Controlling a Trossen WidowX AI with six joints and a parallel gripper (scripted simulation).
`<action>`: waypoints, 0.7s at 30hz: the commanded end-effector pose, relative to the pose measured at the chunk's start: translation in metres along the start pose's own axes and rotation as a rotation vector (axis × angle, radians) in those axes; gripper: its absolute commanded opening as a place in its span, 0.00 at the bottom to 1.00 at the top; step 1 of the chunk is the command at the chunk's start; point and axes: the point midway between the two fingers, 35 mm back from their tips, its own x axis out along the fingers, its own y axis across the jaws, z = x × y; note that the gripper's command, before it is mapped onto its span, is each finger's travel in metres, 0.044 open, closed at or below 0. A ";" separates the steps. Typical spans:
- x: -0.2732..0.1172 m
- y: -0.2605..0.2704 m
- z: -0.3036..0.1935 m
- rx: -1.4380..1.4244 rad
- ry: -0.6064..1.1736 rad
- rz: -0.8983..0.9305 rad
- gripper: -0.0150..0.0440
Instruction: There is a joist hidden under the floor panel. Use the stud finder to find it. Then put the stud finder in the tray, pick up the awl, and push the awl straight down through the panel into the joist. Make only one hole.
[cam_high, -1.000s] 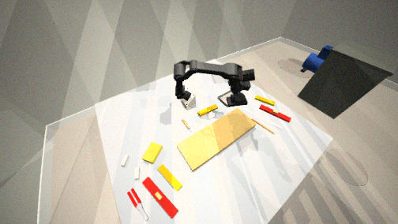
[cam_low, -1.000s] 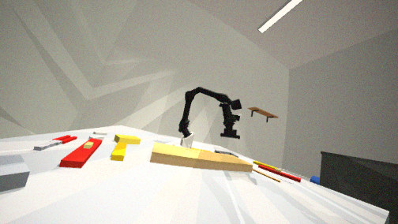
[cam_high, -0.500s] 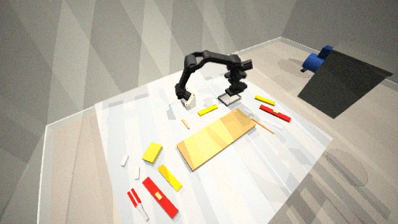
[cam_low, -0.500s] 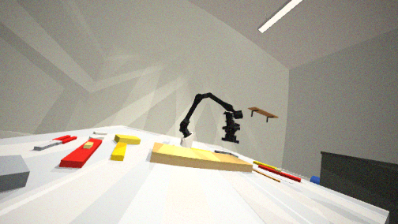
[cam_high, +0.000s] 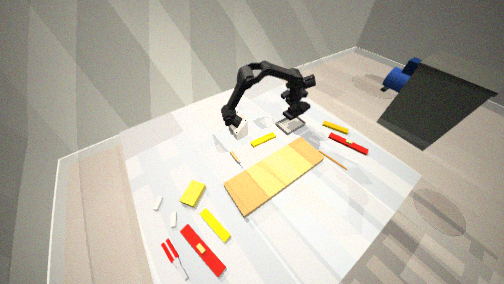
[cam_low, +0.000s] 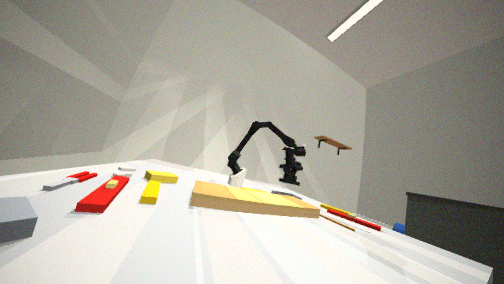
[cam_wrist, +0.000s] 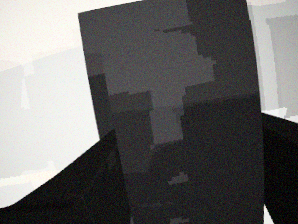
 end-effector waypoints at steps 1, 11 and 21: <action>0.008 0.001 -0.001 -0.007 -0.002 0.003 0.25; 0.030 0.000 -0.006 -0.007 -0.002 0.002 0.25; 0.051 0.000 -0.012 -0.006 -0.001 0.002 0.25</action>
